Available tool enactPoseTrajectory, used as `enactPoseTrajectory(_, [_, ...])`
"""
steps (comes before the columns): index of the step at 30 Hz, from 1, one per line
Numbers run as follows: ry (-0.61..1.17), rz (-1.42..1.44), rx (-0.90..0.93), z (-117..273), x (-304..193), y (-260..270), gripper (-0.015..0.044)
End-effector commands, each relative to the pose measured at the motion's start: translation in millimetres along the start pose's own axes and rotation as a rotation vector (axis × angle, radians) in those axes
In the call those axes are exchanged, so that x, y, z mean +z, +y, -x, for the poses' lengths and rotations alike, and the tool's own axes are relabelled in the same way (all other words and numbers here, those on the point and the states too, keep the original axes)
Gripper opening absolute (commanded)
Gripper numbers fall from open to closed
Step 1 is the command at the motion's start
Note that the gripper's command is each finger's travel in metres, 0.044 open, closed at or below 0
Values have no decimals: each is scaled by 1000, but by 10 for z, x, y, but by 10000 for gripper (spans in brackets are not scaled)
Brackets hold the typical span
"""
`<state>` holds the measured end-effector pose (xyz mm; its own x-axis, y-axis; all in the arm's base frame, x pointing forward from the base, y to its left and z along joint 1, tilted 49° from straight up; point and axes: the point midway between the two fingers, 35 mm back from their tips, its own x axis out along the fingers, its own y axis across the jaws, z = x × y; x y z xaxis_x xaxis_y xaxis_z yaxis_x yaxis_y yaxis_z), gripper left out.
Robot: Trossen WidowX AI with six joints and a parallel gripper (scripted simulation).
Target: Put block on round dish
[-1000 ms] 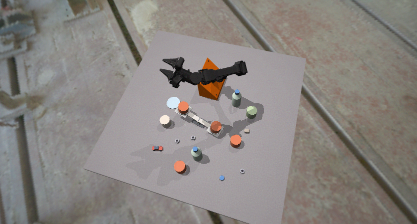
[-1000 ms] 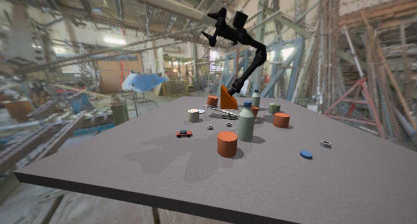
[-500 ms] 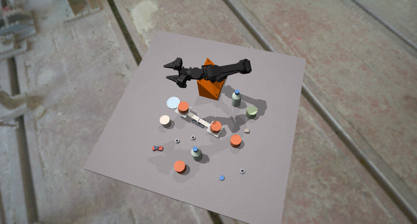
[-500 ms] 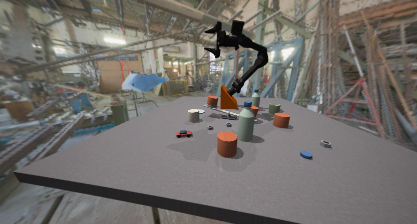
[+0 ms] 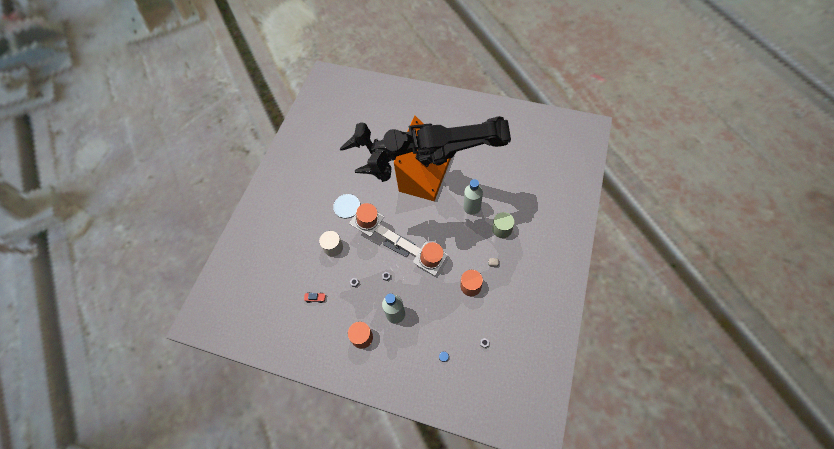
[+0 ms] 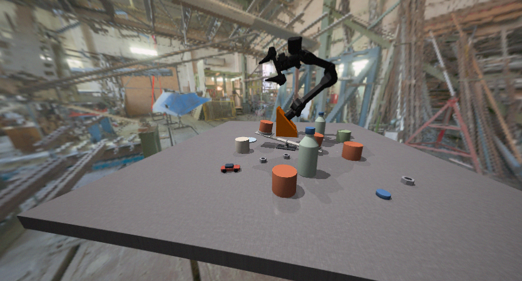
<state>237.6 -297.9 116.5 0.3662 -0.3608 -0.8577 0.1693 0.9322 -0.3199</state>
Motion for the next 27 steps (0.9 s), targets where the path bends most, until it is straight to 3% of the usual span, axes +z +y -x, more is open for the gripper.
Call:
enactPoseTrajectory(1, [-18, -55, 87, 41, -79, 189, 440])
enactPoseTrajectory(27, [-132, -546, 767, 702, -428, 1535, 440])
